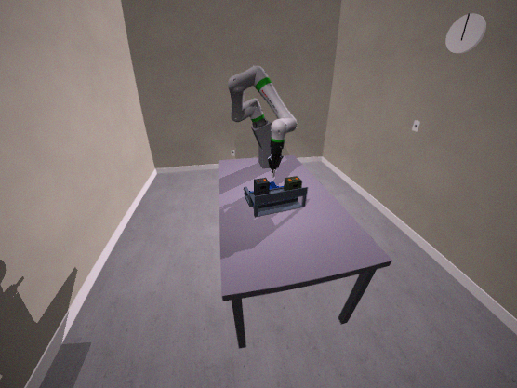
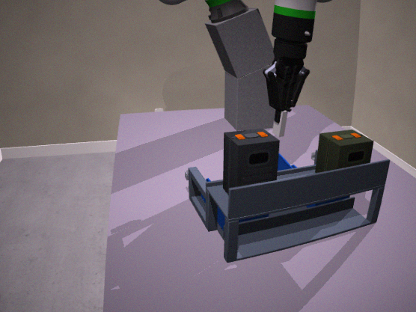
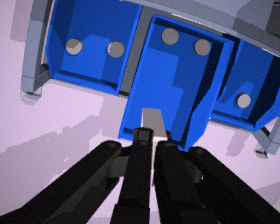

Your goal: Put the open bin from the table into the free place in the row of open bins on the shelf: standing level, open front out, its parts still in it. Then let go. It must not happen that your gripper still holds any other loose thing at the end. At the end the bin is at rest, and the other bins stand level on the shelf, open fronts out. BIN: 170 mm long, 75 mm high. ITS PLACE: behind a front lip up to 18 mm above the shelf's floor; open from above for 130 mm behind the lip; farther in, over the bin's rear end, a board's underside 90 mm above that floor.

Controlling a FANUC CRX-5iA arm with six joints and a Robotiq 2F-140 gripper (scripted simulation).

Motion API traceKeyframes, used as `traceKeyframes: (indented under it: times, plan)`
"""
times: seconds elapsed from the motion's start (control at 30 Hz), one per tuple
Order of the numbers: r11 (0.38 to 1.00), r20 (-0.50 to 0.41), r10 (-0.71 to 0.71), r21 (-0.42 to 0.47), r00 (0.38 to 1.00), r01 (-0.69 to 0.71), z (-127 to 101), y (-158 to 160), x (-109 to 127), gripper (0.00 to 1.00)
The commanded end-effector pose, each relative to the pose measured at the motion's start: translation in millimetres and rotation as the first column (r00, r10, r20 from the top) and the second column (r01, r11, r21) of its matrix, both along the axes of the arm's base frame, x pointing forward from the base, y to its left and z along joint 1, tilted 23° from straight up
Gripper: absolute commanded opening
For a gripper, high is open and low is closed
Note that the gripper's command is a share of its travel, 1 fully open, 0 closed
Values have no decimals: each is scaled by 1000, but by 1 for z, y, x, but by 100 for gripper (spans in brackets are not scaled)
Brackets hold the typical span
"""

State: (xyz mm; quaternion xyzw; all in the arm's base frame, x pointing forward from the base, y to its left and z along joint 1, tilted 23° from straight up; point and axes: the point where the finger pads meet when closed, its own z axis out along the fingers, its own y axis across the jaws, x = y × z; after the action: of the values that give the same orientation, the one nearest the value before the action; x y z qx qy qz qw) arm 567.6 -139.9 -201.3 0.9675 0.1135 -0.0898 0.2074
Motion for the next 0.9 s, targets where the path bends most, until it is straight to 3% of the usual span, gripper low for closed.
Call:
traceKeyframes:
  times: [0.0,0.17,0.2,0.4,0.67,0.73,0.77,0.87]
  plan:
    - [983,-51,183,17,982,-183,4,-16,-10,0]
    - [959,-85,283,29,955,-282,5,-24,-16,0]
    - [926,-117,378,45,918,-375,6,-30,-23,0]
    - [838,-174,545,88,820,-538,7,-39,-38,0]
    - [662,-237,747,173,621,-730,6,-46,-63,0]
    - [662,-237,747,173,621,-730,6,-46,-63,0]
    - [584,-252,807,210,534,-784,5,-46,-73,0]
    - [512,-261,852,243,453,-824,4,-46,-82,0]
